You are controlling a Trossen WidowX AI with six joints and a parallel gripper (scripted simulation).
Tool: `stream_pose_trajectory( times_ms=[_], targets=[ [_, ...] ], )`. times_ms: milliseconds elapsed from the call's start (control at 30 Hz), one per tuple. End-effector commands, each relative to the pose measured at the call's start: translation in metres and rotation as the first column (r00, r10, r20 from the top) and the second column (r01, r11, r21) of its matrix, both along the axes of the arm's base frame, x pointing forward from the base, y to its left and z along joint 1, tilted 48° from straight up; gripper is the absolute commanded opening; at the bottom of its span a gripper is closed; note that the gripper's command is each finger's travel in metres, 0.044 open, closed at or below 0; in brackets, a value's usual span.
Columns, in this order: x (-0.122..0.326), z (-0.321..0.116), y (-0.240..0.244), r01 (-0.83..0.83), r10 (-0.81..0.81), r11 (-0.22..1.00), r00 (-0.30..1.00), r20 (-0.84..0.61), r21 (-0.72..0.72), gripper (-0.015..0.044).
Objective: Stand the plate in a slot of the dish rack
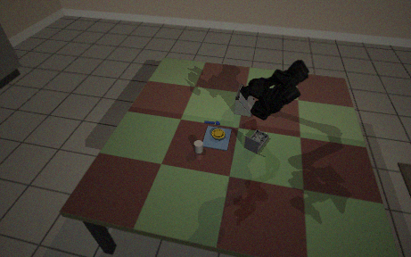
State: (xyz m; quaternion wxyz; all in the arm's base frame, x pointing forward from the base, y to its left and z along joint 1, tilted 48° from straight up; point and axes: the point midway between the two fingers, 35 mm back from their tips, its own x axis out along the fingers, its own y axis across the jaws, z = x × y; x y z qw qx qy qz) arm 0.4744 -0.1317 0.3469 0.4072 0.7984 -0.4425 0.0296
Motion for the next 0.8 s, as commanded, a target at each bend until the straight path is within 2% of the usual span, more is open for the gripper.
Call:
stream_pose_trajectory(
  times_ms=[0, 367, 767],
  targets=[
    [0.009, -0.011, -0.002, 0.004, -0.009, 0.999, 0.995, -0.099, -0.049, 0.0400],
    [0.032, -0.053, -0.010, -0.026, -0.067, 0.977, 0.906, -0.418, -0.213, 0.0400],
    [0.052, -0.106, -0.013, -0.176, -0.133, 0.919, 0.703, -0.699, -0.352, 0.0400]
  ],
)
